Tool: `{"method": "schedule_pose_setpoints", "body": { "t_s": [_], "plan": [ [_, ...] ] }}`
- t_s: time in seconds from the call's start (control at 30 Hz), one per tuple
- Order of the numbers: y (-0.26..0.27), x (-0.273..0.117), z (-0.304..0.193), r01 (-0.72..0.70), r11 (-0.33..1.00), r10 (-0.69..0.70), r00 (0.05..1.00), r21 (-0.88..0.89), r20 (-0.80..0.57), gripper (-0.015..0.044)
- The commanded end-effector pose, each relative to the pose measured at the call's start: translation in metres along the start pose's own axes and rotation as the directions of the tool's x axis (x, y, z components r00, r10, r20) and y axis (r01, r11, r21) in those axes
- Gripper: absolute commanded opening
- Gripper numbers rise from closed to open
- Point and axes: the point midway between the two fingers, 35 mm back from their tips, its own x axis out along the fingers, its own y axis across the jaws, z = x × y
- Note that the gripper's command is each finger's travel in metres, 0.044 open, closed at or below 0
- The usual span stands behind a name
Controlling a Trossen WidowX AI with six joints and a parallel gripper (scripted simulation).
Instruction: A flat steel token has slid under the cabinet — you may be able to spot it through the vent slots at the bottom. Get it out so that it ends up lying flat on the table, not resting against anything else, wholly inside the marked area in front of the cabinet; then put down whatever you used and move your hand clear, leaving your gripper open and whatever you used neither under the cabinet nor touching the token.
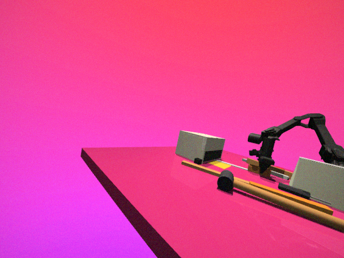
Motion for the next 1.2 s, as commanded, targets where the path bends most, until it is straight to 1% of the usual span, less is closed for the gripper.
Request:
{"method": "schedule_pose_setpoints", "body": {
  "t_s": [0.0, 0.73, 1.17],
  "plan": [
    [0.0, 0.001, -0.008, 0.0, 1.0, 0.0, 1.0, -0.004, -0.005, 0.0],
    [-0.001, 0.001, -0.035, 0.0, 1.0, 0.0, 1.0, -0.005, -0.006, 0.0],
    [-0.009, -0.001, -0.03, 0.0, 0.999, 0.0, 1.0, -0.04, -0.002, 0.0]
  ]
}}
